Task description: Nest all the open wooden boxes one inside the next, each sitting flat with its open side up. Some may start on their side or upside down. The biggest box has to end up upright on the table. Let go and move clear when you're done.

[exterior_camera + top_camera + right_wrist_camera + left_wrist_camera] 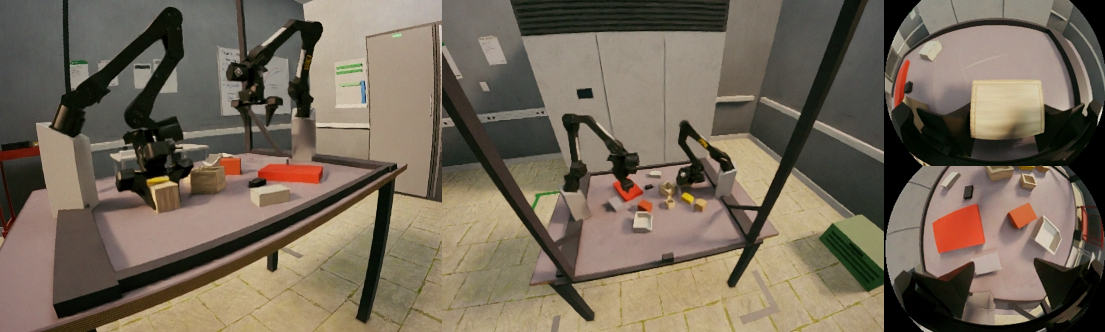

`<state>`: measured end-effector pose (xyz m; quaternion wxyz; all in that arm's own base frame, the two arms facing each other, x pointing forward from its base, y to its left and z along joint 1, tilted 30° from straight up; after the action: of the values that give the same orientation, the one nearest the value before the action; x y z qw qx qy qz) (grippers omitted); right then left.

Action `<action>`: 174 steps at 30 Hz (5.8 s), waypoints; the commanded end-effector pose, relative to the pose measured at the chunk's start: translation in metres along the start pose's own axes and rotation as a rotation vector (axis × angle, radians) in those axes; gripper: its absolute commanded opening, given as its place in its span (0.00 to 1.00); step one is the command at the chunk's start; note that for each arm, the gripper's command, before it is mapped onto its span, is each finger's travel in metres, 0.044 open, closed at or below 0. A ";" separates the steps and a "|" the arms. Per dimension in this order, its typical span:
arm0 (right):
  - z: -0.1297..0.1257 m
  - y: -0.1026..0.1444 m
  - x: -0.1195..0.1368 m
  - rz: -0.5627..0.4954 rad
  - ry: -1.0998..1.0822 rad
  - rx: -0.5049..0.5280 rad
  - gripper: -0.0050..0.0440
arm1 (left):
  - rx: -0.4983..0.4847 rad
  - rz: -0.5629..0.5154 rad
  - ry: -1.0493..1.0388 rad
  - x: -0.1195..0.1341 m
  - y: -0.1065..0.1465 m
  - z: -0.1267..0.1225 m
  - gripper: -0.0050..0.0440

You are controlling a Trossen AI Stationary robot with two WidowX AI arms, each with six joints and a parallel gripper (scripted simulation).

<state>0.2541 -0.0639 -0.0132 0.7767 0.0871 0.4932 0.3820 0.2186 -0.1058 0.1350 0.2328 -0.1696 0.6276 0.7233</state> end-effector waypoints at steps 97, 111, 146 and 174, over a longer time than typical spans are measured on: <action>0.007 -0.049 -0.077 1.265 0.005 0.087 0.00 | 0.009 -0.012 0.012 -0.004 0.004 0.000 0.92; 0.007 -0.061 -0.080 1.435 0.002 0.098 0.00 | 0.009 -0.012 0.012 -0.004 0.004 0.000 0.92; 0.008 -0.073 -0.079 1.553 0.008 0.106 0.92 | 0.009 -0.012 0.012 -0.004 0.004 0.000 0.92; 0.010 -0.042 -0.093 1.274 0.015 0.088 0.92 | 0.009 -0.012 0.012 -0.004 0.004 0.000 0.92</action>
<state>0.2650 -0.1565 0.0254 0.3674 0.4081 0.3531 0.7575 0.2186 -0.1058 0.1350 0.2328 -0.1696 0.6276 0.7233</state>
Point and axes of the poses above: on each arm, the point midway between the two fingers, 35 mm back from their tips, its own y axis back along the fingers, its own z axis across the jaws, x = y × z, the point moved 3 cm from there along y, back along the fingers, and after that the axes turned 4 degrees about -y, right-handed, at the moved point
